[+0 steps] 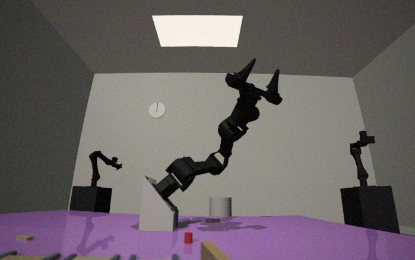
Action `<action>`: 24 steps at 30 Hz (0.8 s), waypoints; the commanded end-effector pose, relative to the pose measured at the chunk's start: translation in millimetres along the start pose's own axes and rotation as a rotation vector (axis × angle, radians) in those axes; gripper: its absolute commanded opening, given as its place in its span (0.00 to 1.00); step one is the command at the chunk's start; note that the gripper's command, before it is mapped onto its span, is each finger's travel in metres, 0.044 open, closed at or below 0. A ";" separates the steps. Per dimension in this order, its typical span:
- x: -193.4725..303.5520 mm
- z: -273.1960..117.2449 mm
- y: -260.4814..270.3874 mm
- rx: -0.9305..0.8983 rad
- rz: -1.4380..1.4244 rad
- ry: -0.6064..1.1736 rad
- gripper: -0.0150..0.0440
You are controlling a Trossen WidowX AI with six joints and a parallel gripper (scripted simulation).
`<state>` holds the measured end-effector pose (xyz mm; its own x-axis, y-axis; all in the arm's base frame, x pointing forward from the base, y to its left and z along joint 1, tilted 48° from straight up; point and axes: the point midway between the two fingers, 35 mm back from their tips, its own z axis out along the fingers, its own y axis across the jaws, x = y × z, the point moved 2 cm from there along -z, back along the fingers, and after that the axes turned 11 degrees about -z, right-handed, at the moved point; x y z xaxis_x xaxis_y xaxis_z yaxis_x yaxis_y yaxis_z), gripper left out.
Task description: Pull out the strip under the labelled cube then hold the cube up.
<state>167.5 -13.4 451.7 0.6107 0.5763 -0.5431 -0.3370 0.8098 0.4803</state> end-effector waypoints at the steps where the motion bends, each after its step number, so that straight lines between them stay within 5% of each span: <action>1: 62.1 12.7 -36.6 0.039 -0.128 0.235 0.93; 13: 165.8 -3.2 -130.8 0.129 -0.298 0.676 0.93; 24: 258.5 -99.2 -227.0 0.127 -0.072 1.233 0.93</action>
<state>337.5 -35.1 183.3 -0.3294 0.2870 -0.8995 -0.1910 0.9127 0.3612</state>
